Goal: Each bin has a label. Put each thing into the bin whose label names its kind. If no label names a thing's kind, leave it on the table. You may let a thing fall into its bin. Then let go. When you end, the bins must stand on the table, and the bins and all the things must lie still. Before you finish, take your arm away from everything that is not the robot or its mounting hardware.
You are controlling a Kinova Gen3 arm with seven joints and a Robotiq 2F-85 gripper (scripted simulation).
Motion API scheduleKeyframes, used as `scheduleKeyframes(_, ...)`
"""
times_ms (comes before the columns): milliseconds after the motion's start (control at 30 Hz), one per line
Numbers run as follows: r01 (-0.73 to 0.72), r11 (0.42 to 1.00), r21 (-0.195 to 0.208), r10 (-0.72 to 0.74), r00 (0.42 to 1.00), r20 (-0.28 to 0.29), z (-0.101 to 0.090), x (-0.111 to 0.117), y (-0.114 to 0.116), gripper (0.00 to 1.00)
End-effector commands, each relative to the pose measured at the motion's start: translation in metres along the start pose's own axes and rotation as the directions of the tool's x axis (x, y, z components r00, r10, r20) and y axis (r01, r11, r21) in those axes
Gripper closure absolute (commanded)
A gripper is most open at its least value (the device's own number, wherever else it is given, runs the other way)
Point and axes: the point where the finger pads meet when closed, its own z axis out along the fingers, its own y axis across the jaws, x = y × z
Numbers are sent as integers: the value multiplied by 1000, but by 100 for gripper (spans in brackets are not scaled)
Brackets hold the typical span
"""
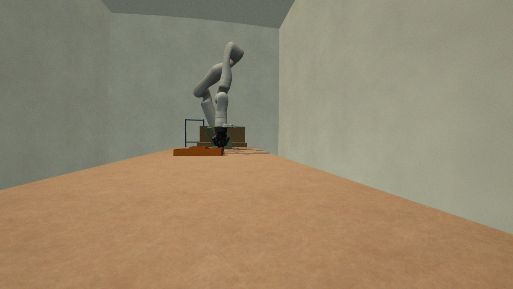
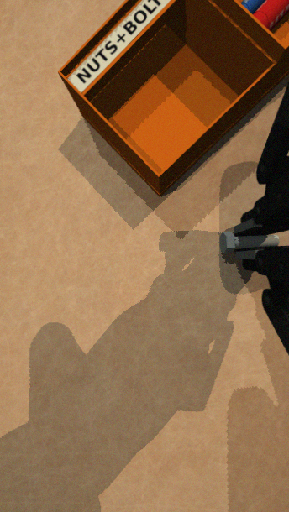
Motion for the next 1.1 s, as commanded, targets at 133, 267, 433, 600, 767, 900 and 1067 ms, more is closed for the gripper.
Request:
scheduleKeyframes(133, 0, 1000, 0, 0, 1000, -1, 0, 1, 0, 90)
scheduleKeyframes(267, 0, 1000, 0, 0, 1000, -1, 0, 1, 0, 90)
scheduleKeyframes(433, 0, 1000, 0, 0, 1000, -1, 0, 1, 0, 90)
scheduleKeyframes(600, 0, 1000, 0, 0, 1000, -1, -4, 1, 0, 90)
scheduleKeyframes(767, 0, 1000, 0, 0, 1000, -1, -20, 1, 0, 90)
scheduleKeyframes(900, 0, 1000, 0, 0, 1000, -1, -27, 0, 0, 90)
scheduleKeyframes(1067, 0, 1000, 0, 0, 1000, -1, -44, 0, 0, 90)
